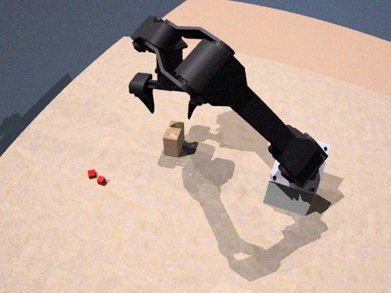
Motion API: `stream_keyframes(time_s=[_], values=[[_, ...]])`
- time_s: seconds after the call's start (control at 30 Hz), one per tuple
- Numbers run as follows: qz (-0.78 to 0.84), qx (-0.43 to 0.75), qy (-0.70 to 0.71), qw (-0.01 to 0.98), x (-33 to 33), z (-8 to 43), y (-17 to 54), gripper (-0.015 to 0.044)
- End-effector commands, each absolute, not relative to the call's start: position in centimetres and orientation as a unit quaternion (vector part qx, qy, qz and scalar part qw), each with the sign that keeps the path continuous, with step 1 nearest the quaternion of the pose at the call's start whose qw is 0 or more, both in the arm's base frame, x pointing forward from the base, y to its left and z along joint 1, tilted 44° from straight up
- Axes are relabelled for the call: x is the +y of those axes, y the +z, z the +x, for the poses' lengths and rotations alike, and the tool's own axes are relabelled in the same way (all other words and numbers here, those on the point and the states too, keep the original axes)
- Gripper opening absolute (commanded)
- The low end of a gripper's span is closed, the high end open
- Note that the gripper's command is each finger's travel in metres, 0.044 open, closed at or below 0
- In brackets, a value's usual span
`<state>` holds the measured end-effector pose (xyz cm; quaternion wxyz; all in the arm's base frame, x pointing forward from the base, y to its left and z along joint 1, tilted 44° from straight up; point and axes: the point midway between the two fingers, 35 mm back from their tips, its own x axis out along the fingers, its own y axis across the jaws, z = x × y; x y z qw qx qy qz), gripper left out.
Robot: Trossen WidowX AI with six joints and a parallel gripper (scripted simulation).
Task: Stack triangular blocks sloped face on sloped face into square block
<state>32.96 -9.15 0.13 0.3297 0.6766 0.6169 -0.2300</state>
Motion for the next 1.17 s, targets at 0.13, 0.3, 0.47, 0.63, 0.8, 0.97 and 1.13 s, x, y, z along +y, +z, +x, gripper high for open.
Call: stream_keyframes(time_s=[0.13, 0.3, 0.47, 0.63, 0.8, 0.97, 1.13], values=[[0.681, 0.610, -0.230, 0.335, -10.92, 32.61, 1.93, 0.0440], [0.681, 0.610, -0.230, 0.335, -10.92, 32.61, 1.93, 0.0440], [0.681, 0.610, -0.230, 0.335, -10.92, 32.61, 1.93, 0.0440], [0.681, 0.610, -0.230, 0.335, -10.92, 32.61, 1.93, 0.0440], [0.681, 0.610, -0.230, 0.335, -10.92, 32.61, 1.93, 0.0440], [0.681, 0.610, -0.230, 0.335, -10.92, 32.61, 1.93, 0.0440], [0.681, 0.610, -0.230, 0.335, -10.92, 32.61, 1.93, 0.0440]])
